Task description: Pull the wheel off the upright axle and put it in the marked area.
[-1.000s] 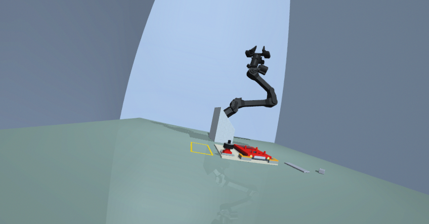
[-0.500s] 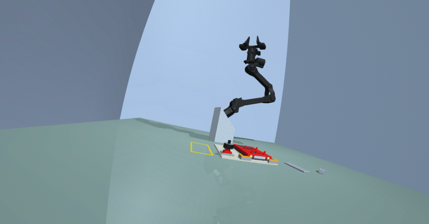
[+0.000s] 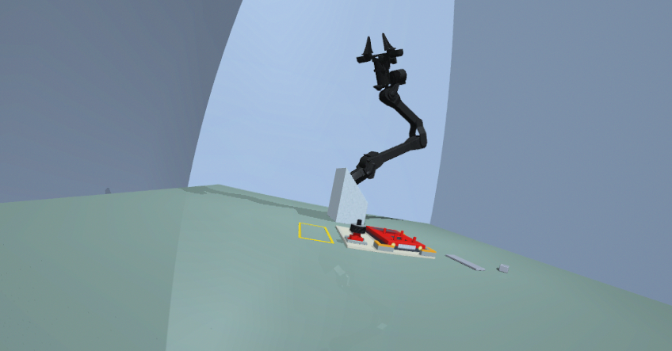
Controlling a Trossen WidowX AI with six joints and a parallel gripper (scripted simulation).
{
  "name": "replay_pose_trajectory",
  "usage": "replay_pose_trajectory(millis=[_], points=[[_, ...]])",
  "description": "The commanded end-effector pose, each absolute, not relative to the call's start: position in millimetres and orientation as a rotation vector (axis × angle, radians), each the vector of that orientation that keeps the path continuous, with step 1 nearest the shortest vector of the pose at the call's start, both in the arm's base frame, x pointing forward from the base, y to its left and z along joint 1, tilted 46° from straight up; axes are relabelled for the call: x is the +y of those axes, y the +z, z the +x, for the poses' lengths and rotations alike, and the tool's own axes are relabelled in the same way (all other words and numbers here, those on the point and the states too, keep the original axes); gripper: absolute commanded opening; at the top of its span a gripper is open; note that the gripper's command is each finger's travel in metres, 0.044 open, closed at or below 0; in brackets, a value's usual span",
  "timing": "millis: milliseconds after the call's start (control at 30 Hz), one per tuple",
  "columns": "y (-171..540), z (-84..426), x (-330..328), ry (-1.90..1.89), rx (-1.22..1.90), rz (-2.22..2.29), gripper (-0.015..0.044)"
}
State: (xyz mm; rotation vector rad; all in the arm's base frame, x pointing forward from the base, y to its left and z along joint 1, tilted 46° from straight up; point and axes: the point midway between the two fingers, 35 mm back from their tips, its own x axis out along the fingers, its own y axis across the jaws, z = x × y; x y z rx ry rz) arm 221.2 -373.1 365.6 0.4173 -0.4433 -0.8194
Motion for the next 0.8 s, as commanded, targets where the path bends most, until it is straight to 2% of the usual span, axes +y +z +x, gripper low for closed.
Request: replay_pose_trajectory(millis=[0, 367, 767], points=[[340, 255, -370, -0.77, -0.309, 0.435, 0.03], [234, 349, -332, -0.57, 0.143, 0.489, 0.03], [121, 415, -240, -0.258, 0.608, 0.498, 0.03]])
